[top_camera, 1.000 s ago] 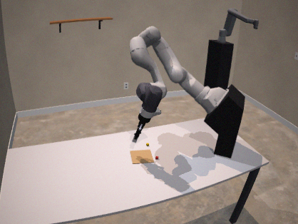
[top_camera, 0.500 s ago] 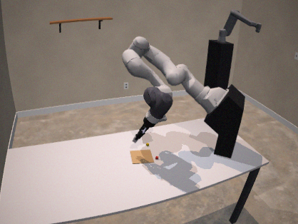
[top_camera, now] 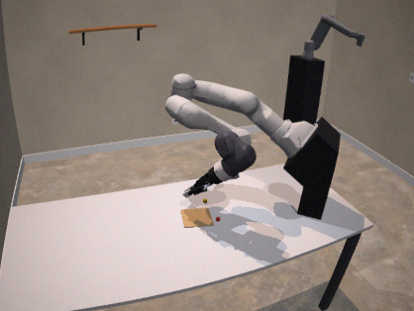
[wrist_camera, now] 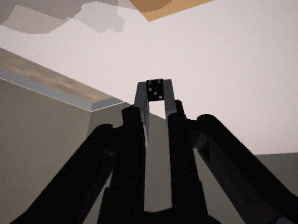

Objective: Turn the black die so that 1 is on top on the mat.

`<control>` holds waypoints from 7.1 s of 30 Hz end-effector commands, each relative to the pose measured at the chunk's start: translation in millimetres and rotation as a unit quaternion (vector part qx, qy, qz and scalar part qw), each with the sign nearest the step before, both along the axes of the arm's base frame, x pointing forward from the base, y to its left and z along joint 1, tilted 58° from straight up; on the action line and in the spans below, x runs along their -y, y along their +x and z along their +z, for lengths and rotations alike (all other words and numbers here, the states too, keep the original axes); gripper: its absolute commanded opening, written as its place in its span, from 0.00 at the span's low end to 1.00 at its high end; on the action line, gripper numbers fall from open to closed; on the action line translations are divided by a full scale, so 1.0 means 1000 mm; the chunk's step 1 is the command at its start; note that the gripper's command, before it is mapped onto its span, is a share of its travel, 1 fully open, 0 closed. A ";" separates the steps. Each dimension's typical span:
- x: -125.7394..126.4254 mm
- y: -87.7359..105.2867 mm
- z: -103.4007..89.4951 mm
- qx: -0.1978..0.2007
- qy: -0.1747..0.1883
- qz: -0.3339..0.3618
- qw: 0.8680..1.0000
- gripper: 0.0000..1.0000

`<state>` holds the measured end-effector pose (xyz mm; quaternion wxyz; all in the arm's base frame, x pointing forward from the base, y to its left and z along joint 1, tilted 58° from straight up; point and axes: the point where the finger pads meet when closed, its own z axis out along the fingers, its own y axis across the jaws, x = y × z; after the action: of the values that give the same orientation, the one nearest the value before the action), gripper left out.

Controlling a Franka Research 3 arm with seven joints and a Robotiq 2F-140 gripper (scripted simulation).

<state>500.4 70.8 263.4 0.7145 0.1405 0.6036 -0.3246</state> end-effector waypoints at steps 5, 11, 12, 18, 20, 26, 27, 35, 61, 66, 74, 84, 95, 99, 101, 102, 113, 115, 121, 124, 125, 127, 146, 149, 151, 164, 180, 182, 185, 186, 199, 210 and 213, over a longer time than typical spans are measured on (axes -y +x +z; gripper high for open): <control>-0.004 -0.006 -0.003 0.102 -0.042 0.056 0.992 0.07; -0.005 -0.011 -0.028 0.114 -0.062 0.090 0.987 0.07; -0.005 -0.012 -0.035 0.115 -0.066 0.100 0.986 0.07; -0.004 -0.017 -0.057 0.116 -0.075 0.125 0.982 0.07; -0.004 -0.017 -0.057 0.116 -0.075 0.126 0.982 0.07; -0.004 -0.016 -0.058 0.116 -0.075 0.126 0.982 0.07; -0.003 -0.016 -0.058 0.116 -0.075 0.126 0.982 0.07; 0.005 -0.004 -0.067 0.116 -0.075 0.126 0.982 0.07; 0.033 0.037 -0.098 0.116 -0.075 0.126 0.982 0.07; 0.033 0.037 -0.098 0.116 -0.075 0.126 0.982 0.07; 0.033 0.037 -0.098 0.116 -0.075 0.126 0.982 0.07; 0.033 0.037 -0.098 0.116 -0.075 0.126 0.982 0.07; 0.033 0.037 -0.098 0.116 -0.075 0.126 0.982 0.07; 0.034 0.037 -0.098 0.116 -0.075 0.126 0.982 0.07; 0.034 0.037 -0.098 0.116 -0.075 0.126 0.982 0.07; 0.034 0.038 -0.098 0.116 -0.075 0.126 0.982 0.07; 0.036 0.041 -0.101 0.116 -0.075 0.126 0.982 0.07; 0.037 0.042 -0.101 0.116 -0.075 0.126 0.982 0.07; 0.039 0.045 -0.103 0.116 -0.075 0.126 0.982 0.07; 0.039 0.045 -0.104 0.116 -0.075 0.126 0.982 0.07; 0.039 0.045 -0.104 0.116 -0.075 0.126 0.982 0.07; 0.039 0.045 -0.104 0.116 -0.075 0.126 0.982 0.07; 0.039 0.045 -0.104 0.116 -0.075 0.126 0.982 0.07; 0.039 0.045 -0.104 0.116 -0.075 0.126 0.982 0.07; 0.039 0.045 -0.104 0.116 -0.075 0.126 0.982 0.07; 0.039 0.045 -0.104 0.116 -0.075 0.126 0.982 0.07; 0.039 0.045 -0.104 0.116 -0.075 0.126 0.982 0.19; 0.039 0.045 -0.104 0.116 -0.075 0.126 0.982 0.19; 0.039 0.045 -0.104 0.116 -0.075 0.126 0.982 0.19; 0.039 0.045 -0.104 0.116 -0.075 0.126 0.982 0.19; 0.039 0.045 -0.104 0.116 -0.075 0.126 0.982 0.19; 0.039 0.045 -0.104 0.116 -0.075 0.126 0.982 0.19; 0.039 0.045 -0.104 0.116 -0.075 0.126 0.982 0.19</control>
<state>545.5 33.2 161.3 0.8237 0.0452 0.5024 -0.2588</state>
